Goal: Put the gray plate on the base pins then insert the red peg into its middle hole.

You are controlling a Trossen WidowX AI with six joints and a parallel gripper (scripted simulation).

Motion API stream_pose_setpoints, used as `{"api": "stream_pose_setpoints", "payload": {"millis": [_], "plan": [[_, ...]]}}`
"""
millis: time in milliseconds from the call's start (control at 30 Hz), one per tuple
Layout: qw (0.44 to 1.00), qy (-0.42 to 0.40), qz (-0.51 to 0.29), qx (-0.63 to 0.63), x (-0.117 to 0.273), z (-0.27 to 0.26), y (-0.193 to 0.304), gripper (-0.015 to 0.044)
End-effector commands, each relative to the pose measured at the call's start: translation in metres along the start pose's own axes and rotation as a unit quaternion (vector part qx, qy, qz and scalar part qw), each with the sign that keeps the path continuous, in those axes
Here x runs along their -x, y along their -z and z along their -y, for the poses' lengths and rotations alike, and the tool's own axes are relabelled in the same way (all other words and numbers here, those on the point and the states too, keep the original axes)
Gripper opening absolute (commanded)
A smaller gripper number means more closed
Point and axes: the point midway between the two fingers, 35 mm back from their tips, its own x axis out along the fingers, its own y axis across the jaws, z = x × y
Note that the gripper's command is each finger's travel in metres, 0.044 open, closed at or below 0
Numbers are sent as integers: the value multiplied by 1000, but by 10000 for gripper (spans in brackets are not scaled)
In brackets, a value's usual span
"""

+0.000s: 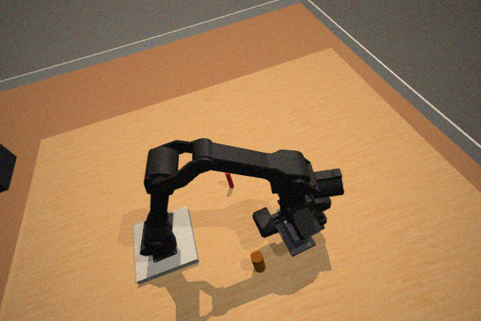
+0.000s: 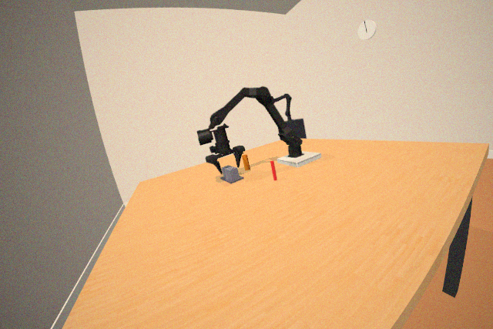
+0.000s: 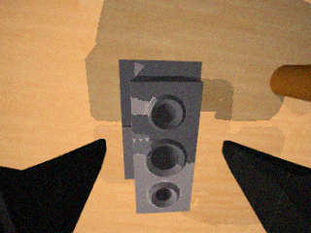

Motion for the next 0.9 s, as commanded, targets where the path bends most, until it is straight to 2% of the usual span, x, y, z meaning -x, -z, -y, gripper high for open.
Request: {"api": "stream_pose_setpoints", "payload": {"millis": [0, 133, 433, 633, 867], "plan": [[1000, -14, 5, 1, 48, -6, -2, 440], [1000, -12, 5, 3, 97, 0, 0, 440], [1000, -12, 5, 5, 100, -4, 3, 440], [997, -12, 2, 81, 104, 16, 97, 440], [983, -10, -2, 181, 102, 77, 193, 440]]}}
